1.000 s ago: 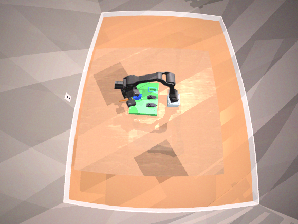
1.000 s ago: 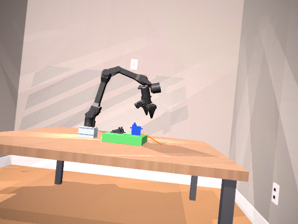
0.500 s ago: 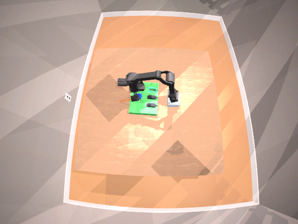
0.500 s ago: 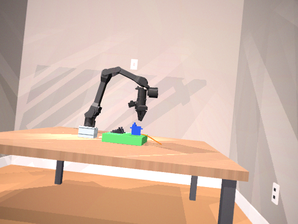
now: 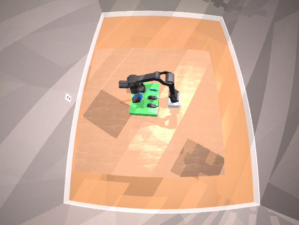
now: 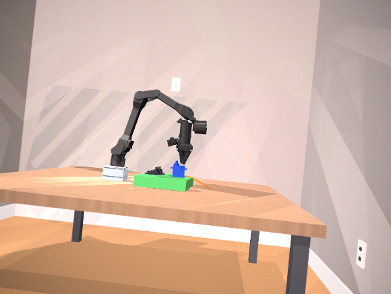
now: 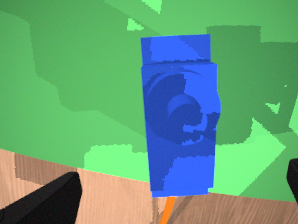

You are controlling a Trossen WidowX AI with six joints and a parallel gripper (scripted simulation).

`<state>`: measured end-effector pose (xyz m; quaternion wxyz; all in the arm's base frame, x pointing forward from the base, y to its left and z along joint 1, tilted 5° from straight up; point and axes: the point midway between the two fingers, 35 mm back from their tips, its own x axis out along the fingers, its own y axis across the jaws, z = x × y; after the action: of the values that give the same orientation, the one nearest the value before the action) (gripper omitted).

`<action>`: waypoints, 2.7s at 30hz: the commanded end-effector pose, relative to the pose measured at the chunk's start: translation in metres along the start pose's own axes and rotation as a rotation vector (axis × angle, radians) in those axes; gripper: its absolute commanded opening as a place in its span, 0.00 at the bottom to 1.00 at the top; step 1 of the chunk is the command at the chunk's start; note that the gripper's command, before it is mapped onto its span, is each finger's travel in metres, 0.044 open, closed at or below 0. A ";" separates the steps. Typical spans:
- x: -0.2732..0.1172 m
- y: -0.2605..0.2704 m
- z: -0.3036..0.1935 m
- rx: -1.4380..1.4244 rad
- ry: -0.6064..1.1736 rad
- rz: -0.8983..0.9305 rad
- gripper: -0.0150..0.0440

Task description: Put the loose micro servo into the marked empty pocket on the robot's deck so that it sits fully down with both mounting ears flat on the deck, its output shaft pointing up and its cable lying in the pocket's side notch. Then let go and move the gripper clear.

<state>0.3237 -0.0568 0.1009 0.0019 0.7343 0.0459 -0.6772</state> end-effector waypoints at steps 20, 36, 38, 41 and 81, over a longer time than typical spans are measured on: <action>0.019 0.001 0.000 0.003 -0.002 0.005 0.60; -0.006 0.000 0.003 0.003 -0.002 0.005 0.25; -0.010 -0.001 0.006 0.004 -0.003 0.005 0.25; -0.011 -0.001 0.006 0.004 -0.003 0.005 0.25; -0.011 0.081 0.066 0.003 -0.008 0.013 0.25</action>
<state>0.2628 -0.1372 0.1000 0.0025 0.7290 0.0378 -0.6835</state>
